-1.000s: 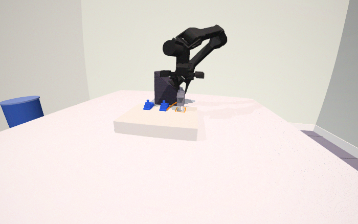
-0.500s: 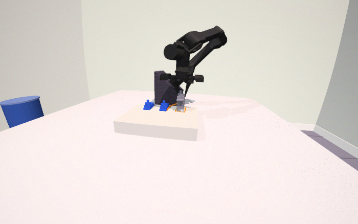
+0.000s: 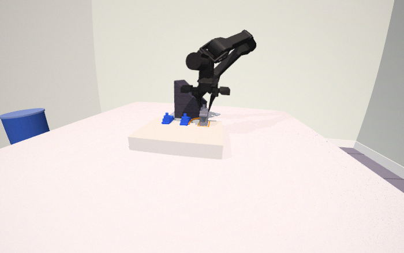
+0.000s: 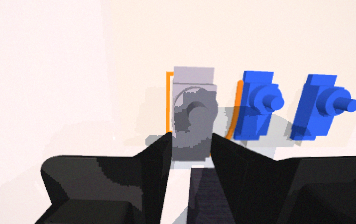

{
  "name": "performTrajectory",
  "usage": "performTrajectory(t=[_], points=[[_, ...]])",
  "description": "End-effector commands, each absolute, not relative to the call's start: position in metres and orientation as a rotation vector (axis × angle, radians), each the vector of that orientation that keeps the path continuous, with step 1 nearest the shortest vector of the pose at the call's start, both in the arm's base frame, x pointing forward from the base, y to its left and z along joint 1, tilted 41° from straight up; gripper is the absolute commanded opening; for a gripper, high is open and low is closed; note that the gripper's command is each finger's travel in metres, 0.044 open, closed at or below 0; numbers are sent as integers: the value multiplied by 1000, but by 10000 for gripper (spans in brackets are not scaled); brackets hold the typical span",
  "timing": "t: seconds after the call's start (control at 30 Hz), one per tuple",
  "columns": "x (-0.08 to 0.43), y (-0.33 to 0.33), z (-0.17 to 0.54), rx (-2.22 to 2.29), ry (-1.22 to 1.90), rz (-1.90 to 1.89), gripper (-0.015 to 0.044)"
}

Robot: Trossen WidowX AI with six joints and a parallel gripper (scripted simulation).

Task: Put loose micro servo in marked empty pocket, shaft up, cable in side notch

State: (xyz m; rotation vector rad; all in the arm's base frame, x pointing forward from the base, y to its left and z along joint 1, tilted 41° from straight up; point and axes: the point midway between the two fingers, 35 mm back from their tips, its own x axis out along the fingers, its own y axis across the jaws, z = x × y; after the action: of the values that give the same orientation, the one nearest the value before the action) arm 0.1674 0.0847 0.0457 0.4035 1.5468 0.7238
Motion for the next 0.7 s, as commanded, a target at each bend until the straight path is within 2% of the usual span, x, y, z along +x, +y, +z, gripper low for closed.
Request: performTrajectory(t=[0.0,0.67], points=[[167,87,43,412,1547,723,0],[164,100,28,413,1547,724,0]])
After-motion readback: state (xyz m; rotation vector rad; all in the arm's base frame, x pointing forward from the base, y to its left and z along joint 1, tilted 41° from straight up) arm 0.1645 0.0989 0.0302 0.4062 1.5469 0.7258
